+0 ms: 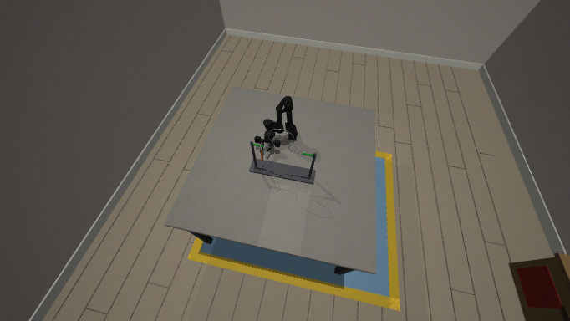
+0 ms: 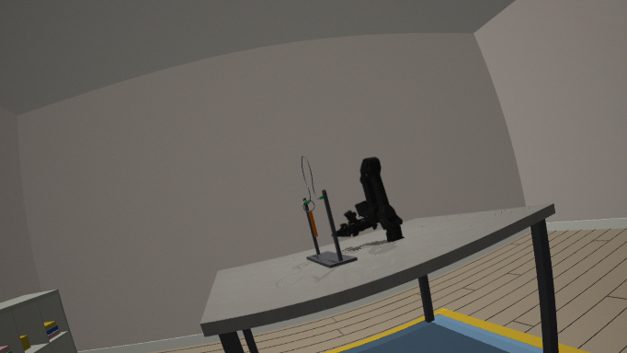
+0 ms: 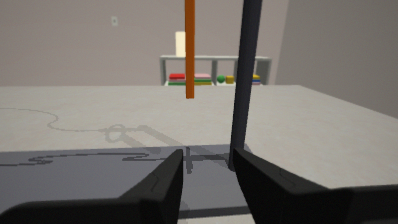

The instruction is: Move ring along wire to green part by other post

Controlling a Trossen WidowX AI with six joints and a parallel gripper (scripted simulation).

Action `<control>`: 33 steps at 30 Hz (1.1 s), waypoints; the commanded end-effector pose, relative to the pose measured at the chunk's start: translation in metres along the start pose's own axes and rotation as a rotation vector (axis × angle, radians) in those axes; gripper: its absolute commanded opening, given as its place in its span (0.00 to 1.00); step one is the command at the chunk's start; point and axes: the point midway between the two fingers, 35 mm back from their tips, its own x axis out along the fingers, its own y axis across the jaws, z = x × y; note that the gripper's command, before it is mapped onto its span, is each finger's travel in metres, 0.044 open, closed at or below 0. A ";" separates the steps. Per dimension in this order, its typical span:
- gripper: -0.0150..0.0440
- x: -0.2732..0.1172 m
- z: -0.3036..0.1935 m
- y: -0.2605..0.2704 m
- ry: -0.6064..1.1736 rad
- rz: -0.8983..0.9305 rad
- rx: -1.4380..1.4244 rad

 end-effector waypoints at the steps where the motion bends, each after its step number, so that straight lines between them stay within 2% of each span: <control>1: 0.53 -0.005 -0.005 0.009 -0.002 0.019 0.001; 17: 0.53 0.040 0.046 0.009 -0.006 0.019 0.000; 33: 0.53 0.054 0.048 0.007 -0.006 0.019 -0.001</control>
